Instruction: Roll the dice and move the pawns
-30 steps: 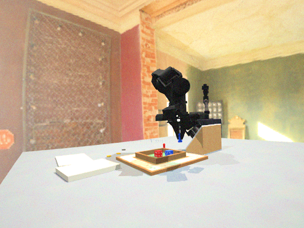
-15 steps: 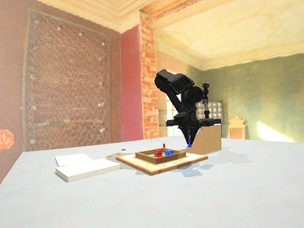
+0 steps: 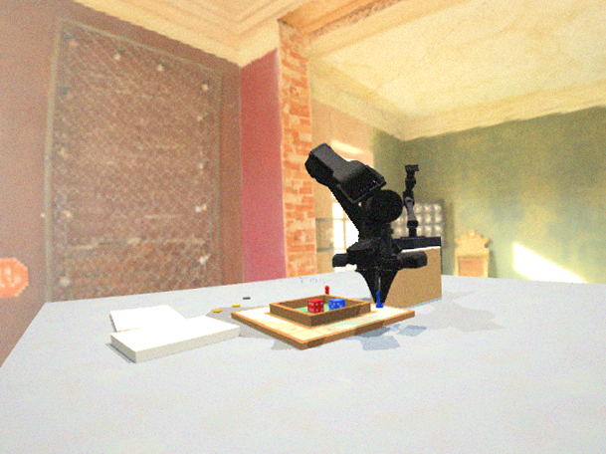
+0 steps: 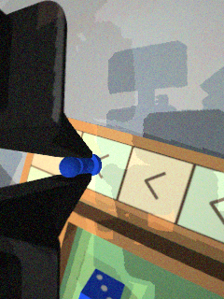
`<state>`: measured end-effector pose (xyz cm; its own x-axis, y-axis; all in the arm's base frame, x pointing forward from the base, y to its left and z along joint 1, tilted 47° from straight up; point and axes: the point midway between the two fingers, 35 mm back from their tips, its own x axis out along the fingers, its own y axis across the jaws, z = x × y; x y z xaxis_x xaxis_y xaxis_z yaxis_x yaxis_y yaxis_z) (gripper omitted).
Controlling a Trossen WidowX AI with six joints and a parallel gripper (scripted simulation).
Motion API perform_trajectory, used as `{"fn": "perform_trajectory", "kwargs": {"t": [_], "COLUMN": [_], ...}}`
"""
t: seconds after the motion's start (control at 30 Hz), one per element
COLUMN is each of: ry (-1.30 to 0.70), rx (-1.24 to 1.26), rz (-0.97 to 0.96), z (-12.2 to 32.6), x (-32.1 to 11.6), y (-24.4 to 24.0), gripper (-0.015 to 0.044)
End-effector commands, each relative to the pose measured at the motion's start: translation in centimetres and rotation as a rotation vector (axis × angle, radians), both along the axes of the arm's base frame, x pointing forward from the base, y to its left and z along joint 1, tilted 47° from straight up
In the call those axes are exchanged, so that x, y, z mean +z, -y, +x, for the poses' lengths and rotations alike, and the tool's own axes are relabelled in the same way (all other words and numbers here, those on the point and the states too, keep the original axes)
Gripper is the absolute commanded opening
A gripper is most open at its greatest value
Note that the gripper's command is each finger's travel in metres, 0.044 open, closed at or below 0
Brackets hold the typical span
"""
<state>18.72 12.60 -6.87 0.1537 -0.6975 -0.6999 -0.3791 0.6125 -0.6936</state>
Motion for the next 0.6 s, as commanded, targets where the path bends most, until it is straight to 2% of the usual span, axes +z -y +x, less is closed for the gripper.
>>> {"fn": "perform_trajectory", "kwargs": {"t": [0.0,0.37,0.57], "ry": [-0.005,-0.004,0.003], "rx": [0.005,0.005,0.000], "rz": [-0.009,-0.010,0.002], "z": [0.0,0.2,0.3], "x": [-0.4,-1.4,-1.0], "y": [0.4,1.5,1.0], "gripper": [0.0000,0.0000,0.0157]}}
